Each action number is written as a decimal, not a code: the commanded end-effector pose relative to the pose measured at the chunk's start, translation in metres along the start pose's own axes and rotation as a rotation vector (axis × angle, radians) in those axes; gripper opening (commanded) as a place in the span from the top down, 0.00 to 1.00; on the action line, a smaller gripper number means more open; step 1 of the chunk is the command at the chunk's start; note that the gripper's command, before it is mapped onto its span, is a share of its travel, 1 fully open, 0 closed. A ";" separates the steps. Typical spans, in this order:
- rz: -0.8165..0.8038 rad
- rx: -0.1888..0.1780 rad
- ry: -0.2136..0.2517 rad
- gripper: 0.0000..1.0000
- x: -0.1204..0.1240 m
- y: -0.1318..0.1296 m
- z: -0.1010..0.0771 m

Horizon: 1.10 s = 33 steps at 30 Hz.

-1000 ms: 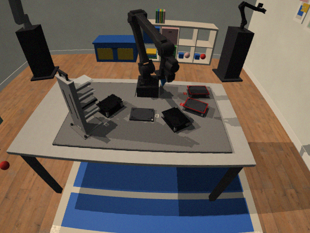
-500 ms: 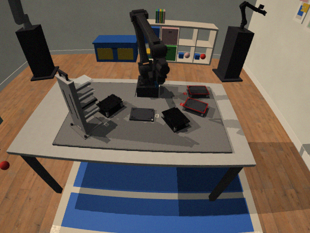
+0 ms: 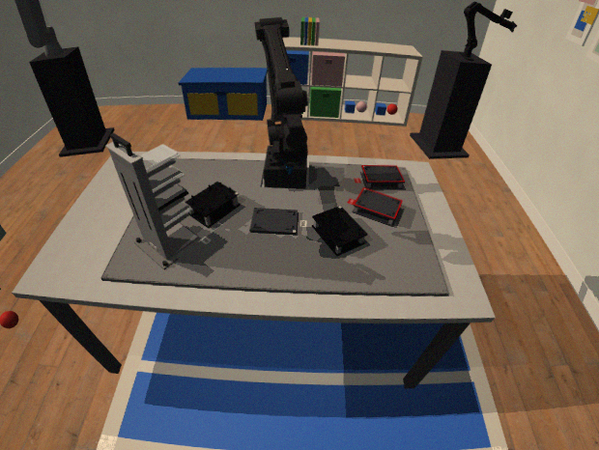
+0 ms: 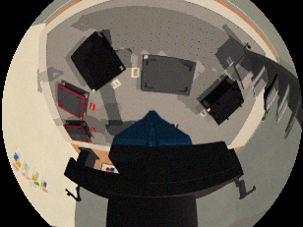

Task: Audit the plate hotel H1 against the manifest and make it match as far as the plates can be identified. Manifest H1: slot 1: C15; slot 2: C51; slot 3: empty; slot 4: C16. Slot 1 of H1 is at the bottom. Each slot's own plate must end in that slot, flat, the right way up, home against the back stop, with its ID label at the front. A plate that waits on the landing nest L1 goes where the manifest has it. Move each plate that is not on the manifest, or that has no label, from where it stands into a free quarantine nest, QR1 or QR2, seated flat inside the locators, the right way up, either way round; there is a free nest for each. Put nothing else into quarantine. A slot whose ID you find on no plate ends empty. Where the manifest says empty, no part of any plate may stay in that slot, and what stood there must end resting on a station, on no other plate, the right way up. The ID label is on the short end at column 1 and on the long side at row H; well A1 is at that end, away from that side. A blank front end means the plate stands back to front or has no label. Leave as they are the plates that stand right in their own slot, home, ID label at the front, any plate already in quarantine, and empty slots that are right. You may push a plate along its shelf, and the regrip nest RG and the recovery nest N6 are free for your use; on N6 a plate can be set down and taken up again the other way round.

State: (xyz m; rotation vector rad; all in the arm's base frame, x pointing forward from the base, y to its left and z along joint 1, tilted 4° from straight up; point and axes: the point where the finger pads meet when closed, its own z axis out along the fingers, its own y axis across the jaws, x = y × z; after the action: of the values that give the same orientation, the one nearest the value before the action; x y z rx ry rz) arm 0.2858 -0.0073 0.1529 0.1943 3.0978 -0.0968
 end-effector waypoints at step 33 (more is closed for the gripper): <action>0.071 0.005 -0.089 1.00 -0.022 -0.091 -0.043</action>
State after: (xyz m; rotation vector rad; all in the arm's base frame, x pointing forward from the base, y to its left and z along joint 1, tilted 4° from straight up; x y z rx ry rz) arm 0.2786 -0.0832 0.1737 0.3328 3.0744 -0.0884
